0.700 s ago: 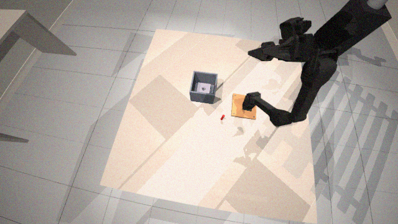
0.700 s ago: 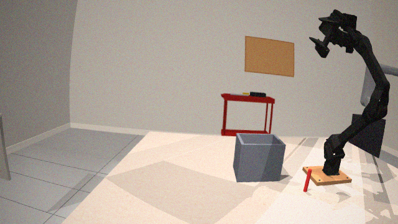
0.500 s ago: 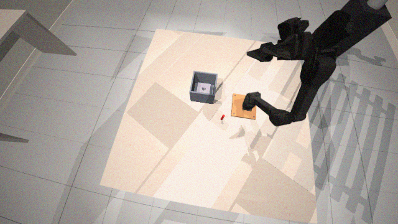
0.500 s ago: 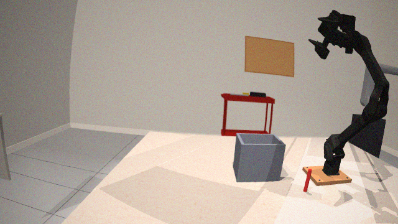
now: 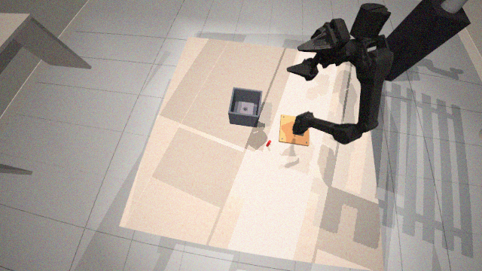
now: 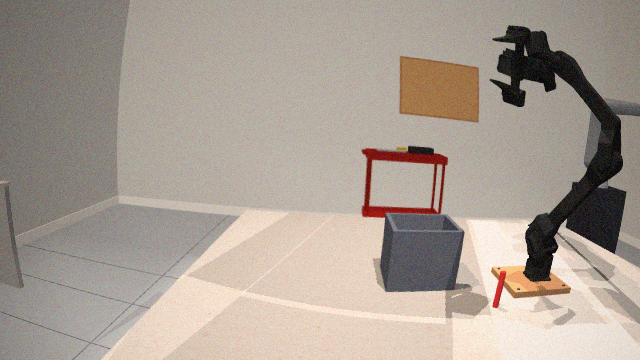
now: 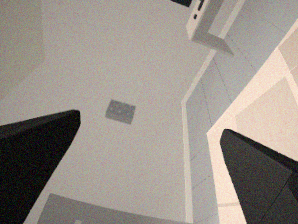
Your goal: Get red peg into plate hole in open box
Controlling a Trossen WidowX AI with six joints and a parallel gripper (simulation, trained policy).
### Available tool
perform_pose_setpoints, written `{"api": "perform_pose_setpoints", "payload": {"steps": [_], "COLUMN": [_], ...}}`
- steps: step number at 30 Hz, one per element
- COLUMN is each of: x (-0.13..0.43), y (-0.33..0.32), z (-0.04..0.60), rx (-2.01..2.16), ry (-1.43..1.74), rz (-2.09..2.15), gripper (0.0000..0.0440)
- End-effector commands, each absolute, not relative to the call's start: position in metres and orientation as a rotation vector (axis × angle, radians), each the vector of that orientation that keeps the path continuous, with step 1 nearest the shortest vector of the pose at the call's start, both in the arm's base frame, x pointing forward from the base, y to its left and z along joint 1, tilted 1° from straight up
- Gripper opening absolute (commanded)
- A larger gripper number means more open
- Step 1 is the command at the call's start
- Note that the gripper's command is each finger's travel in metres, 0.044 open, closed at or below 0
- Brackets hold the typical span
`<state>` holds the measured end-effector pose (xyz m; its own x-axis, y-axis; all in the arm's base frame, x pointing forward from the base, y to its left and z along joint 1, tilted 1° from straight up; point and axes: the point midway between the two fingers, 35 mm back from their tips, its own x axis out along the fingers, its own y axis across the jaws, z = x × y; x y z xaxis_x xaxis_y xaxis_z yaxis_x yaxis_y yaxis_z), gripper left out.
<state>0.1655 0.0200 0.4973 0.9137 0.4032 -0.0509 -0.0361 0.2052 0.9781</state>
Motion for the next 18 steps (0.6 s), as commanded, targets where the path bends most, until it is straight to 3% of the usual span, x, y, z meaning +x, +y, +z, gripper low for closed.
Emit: {"api": "perform_pose_setpoints", "payload": {"steps": [1, 18], "x": [0.178, 0.226], "y": [0.012, 0.024], "z": [0.484, 0.406], "rx": [1.465, 1.816], "ry": [0.403, 0.824], "rz": [0.285, 0.051], "gripper": [0.0440, 0.0440]}}
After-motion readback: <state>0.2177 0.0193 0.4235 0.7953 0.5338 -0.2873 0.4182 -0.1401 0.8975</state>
